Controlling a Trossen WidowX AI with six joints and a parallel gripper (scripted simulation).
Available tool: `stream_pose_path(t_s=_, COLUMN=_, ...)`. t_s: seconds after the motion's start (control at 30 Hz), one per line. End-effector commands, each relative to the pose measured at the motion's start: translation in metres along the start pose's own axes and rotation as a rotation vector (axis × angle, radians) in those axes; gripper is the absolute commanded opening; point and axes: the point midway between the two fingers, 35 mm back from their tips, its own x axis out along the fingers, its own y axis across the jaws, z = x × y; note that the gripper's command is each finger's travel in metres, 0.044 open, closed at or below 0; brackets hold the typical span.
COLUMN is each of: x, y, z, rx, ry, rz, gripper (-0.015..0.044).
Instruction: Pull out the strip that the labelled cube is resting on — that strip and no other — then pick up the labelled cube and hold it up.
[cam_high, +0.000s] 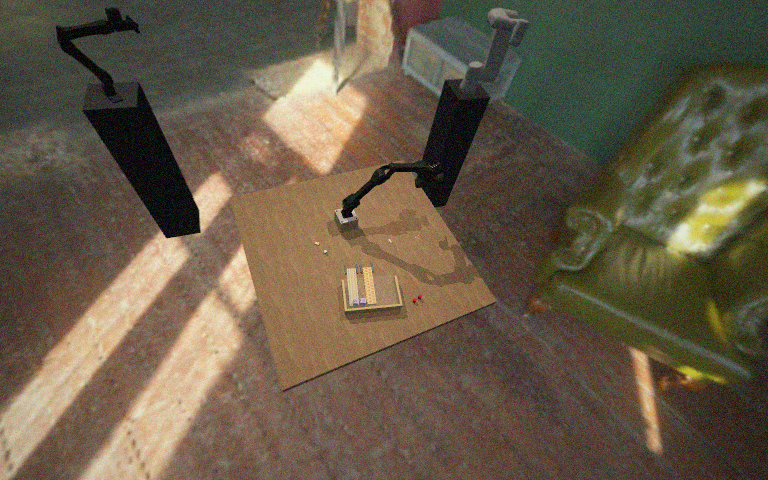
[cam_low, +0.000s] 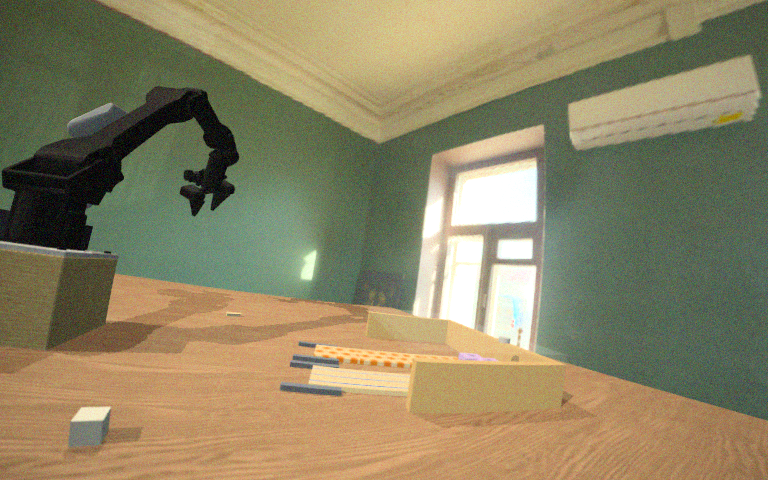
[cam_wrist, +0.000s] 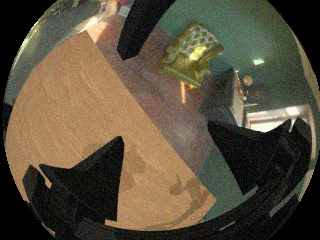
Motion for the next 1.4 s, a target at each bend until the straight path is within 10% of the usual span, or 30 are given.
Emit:
stream_pose_path(t_s=0.0, x=-0.001, y=-0.001, z=-0.003, rx=0.009, ry=0.003, rz=-0.004, gripper=0.04)
stream_pose_path(t_s=0.63, x=-0.16, y=0.038, z=-0.279, rx=0.943, ry=0.292, rz=-0.488, gripper=0.04)
stream_pose_path(t_s=1.37, x=-0.312, y=0.344, z=-0.407, rx=2.002, ry=0.461, rz=-1.488, gripper=0.04)
